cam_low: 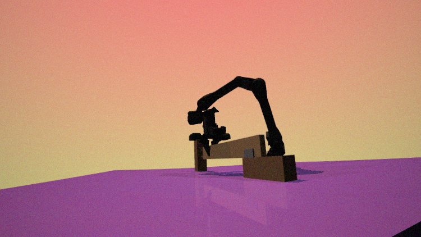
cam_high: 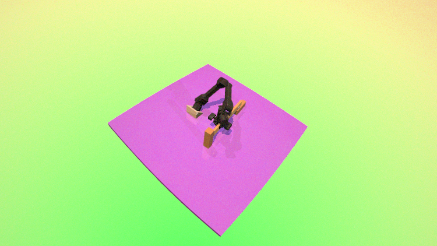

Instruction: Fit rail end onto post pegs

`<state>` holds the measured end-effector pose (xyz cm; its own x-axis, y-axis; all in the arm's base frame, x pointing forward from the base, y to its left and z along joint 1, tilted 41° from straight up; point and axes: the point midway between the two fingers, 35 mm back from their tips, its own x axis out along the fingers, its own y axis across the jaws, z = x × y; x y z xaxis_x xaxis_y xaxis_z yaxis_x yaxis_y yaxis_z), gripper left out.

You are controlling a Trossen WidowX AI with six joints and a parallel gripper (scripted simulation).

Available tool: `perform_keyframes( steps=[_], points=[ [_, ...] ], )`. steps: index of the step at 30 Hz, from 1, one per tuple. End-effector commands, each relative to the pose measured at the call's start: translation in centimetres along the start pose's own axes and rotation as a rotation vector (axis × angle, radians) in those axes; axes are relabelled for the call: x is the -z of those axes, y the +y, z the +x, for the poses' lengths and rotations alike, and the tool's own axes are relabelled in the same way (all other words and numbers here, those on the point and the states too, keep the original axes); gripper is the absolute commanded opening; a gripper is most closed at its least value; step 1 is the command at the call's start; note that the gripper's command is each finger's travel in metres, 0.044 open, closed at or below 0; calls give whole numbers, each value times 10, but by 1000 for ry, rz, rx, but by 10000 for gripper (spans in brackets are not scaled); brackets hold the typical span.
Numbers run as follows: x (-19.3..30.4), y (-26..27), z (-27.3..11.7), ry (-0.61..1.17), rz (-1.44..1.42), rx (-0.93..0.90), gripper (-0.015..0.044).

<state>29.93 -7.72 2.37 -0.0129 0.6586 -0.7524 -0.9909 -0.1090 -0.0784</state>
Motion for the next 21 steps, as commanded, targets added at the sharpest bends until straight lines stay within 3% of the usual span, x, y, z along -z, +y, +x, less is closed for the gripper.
perform_keyframes(
  steps=[1,21],
  points=[
    [0,-2,-3,7,-4,9,0],
    [0,-1,-1,7,-4,9,0]
  ],
)
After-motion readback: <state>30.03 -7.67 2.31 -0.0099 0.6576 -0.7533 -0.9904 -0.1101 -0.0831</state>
